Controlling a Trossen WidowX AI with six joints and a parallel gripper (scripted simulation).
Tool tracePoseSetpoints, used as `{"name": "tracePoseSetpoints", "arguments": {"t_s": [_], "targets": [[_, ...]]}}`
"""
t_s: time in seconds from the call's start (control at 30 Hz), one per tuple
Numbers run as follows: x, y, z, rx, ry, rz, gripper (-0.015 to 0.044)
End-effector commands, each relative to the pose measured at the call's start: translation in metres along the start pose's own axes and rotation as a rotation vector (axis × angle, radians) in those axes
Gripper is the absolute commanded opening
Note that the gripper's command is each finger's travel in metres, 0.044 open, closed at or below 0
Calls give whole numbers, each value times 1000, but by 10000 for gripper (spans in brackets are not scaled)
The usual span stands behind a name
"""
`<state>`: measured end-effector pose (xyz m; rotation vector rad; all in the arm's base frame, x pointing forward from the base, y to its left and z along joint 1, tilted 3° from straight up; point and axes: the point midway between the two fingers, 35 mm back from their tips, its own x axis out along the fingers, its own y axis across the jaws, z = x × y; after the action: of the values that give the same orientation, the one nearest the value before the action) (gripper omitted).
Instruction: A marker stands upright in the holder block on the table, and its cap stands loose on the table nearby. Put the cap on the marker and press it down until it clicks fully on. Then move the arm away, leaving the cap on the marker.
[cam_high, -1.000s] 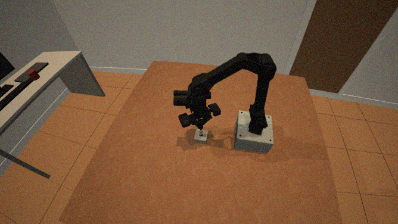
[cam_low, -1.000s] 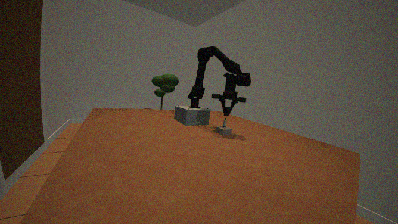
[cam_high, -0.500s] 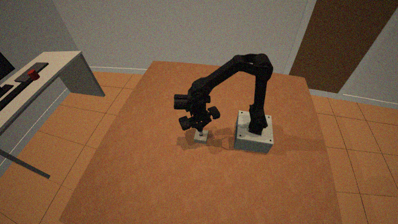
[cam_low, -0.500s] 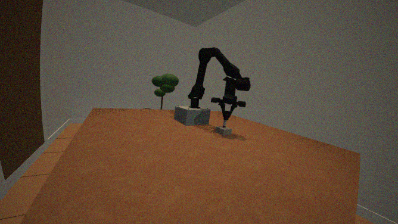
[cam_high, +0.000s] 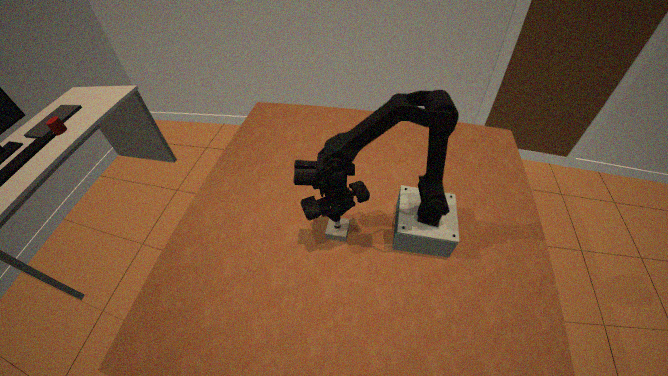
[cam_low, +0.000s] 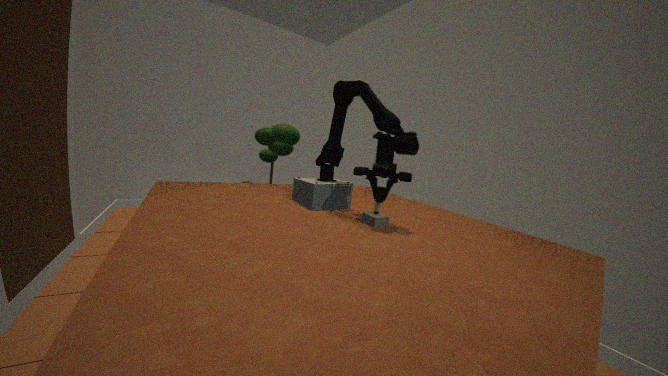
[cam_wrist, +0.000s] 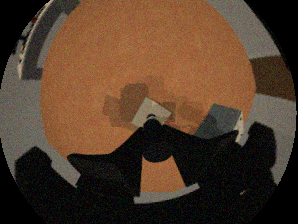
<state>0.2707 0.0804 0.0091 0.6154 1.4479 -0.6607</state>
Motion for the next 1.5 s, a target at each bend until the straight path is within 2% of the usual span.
{"name": "tracePoseSetpoints", "arguments": {"t_s": [0.0,0.73,1.47], "targets": [[20,-2,-2,-1,14,-20,0],[54,-5,3,-1,13,-20,0],[59,-7,2,-2,13,-20,0]]}}
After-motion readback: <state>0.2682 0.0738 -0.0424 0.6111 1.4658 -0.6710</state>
